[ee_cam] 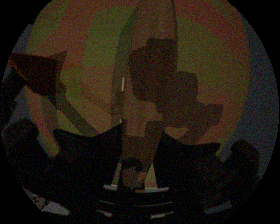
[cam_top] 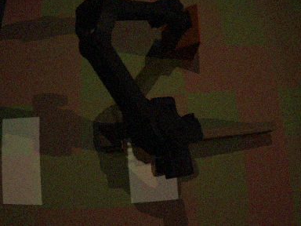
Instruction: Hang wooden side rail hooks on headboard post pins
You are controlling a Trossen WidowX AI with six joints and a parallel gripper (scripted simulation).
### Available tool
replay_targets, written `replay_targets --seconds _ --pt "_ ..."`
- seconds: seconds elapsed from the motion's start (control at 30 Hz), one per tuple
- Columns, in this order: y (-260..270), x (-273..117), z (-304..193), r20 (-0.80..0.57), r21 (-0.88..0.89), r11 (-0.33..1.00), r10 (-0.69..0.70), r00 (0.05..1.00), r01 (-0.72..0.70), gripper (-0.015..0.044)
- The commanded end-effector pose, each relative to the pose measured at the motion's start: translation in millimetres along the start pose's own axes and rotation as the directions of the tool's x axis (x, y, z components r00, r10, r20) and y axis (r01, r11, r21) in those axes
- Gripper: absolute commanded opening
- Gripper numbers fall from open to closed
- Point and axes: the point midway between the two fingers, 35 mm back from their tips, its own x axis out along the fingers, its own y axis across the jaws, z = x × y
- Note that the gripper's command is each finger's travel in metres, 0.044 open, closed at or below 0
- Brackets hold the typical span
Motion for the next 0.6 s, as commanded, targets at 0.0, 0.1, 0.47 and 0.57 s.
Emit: replay_targets --seconds 0.0,0.1,0.47,0.57 --pt "-2.6 -5.2 -2.7 -0.002 0.002 1.0 -0.014 1.0 0.014 0.0" --pt "-2.9 -5.5 -3.1 -0.002 0.002 1.0 -0.014 1.0 0.014 0.0" --pt "-4.2 -5.9 -4.3 -0.002 0.002 1.0 -0.014 1.0 0.014 0.0" --pt "-4.5 -5.9 -4.7 -0.002 0.002 1.0 -0.014 1.0 0.014 0.0"
